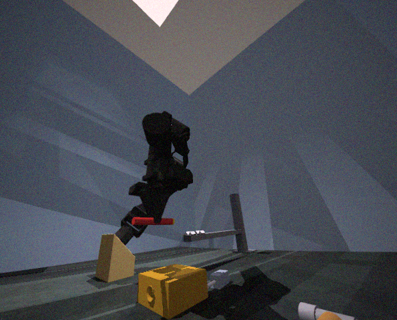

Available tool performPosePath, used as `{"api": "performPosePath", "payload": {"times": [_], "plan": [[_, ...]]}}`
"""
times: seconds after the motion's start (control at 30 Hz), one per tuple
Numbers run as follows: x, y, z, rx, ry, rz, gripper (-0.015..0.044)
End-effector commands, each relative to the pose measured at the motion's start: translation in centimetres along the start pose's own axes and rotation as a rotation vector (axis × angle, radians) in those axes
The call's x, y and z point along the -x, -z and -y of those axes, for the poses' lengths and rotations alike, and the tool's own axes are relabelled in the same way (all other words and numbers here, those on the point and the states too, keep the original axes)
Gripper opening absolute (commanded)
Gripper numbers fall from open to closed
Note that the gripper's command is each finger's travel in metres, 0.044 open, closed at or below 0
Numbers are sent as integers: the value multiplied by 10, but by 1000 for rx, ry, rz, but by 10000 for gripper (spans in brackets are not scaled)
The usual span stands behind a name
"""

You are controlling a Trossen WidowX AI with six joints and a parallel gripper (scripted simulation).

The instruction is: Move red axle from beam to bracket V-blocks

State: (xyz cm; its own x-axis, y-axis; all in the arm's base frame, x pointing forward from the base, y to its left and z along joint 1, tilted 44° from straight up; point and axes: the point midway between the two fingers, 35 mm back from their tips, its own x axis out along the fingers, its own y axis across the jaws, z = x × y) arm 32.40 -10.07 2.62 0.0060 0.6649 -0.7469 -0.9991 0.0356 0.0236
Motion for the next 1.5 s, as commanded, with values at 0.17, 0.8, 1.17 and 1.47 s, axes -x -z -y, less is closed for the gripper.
{"api": "performPosePath", "payload": {"times": [0.17,0.8,1.17,1.47], "plan": [[7,-59,-6,-9,5,-9,0],[9,-162,-44,-5,9,-10,0],[6,-210,-79,0,8,3,0],[3,-242,-114,4,4,21,0]]}}
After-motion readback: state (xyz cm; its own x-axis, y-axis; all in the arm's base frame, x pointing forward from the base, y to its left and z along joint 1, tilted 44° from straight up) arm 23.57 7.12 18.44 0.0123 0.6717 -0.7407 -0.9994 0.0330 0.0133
